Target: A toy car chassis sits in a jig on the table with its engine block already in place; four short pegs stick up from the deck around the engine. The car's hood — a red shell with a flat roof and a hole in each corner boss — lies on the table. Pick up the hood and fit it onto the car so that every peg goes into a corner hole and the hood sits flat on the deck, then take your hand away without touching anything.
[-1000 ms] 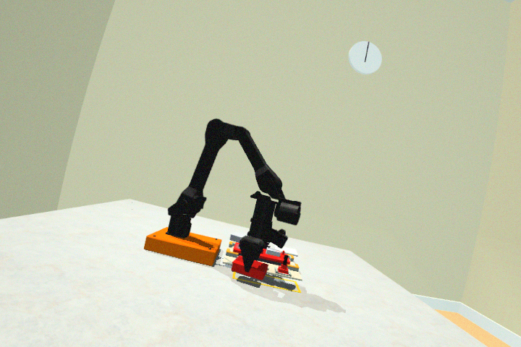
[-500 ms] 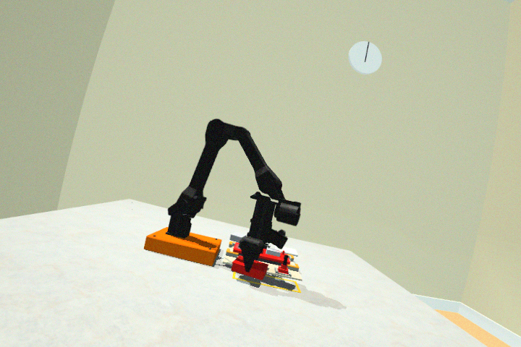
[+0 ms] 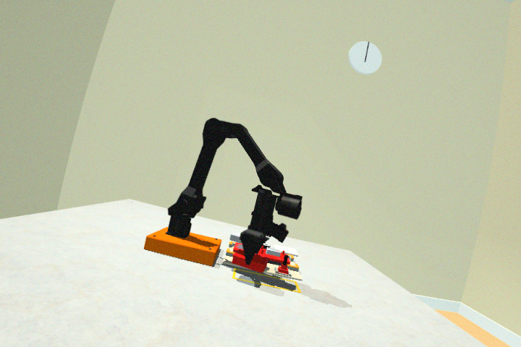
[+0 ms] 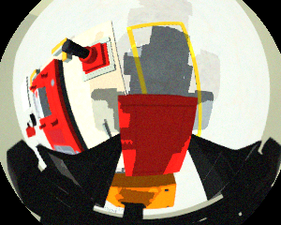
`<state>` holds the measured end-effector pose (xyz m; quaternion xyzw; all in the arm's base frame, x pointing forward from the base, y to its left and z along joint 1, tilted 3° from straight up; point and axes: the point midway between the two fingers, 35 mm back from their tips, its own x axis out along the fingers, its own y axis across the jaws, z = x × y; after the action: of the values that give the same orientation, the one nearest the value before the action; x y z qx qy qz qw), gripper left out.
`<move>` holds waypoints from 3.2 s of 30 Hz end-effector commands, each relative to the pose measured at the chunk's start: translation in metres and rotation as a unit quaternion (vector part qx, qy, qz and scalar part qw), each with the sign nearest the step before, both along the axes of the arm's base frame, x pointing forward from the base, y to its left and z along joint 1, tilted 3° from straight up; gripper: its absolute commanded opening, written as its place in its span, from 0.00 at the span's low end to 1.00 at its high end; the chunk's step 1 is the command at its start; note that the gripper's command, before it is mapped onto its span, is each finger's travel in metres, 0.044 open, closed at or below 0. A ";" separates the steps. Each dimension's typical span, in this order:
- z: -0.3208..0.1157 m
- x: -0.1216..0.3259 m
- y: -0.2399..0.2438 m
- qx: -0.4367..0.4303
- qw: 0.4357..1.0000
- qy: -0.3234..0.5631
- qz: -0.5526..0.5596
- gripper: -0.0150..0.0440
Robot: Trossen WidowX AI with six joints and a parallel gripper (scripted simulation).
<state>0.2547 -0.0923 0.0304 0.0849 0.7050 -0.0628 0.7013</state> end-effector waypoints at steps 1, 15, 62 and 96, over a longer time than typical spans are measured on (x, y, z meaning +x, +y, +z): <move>0.015 0.003 -0.002 -0.002 1.000 -0.006 0.001 0.25; 0.065 0.003 -0.003 -0.002 1.000 -0.006 0.001 0.25; 0.084 0.079 0.167 -0.026 0.995 -0.015 0.093 0.25; 0.034 0.079 0.182 -0.027 0.995 -0.016 0.099 0.25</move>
<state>0.3344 0.0901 0.0644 -0.0038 0.6975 -0.0079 0.7166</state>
